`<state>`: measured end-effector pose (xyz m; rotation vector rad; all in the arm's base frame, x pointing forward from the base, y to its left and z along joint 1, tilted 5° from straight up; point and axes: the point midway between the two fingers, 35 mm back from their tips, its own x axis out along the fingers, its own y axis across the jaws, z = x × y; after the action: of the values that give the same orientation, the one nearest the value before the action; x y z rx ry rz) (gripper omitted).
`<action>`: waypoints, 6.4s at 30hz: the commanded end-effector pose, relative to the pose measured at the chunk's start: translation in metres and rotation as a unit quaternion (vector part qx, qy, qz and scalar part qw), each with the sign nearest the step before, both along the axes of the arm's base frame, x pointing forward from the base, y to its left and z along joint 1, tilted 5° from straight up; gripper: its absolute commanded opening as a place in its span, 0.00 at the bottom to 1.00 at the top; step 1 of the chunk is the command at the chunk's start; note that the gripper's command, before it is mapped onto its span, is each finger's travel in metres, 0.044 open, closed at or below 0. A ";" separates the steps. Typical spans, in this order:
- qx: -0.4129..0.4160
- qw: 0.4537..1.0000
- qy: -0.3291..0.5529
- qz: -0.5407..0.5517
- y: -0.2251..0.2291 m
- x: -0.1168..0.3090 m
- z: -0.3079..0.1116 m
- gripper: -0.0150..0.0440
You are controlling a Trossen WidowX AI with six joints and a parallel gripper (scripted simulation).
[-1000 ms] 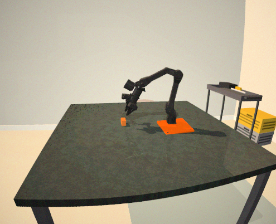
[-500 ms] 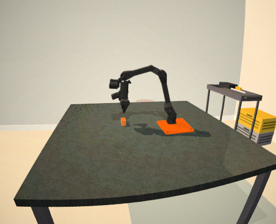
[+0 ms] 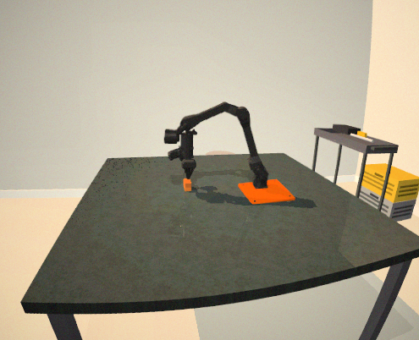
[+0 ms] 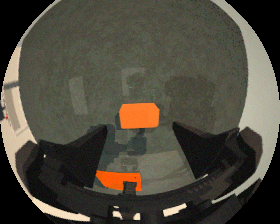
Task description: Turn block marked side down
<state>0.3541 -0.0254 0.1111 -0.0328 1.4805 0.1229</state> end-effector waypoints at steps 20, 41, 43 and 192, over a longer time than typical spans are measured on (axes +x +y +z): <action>-0.001 1.000 0.000 -0.002 0.001 0.002 -0.038 1.00; -0.001 1.000 0.000 -0.002 0.001 0.002 -0.042 0.61; -0.001 1.000 0.000 -0.002 0.001 0.002 -0.042 0.59; 0.053 0.841 -0.537 -0.031 0.001 -0.005 -0.058 1.00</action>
<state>0.3489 -0.0244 0.0524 0.0292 0.3416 0.1030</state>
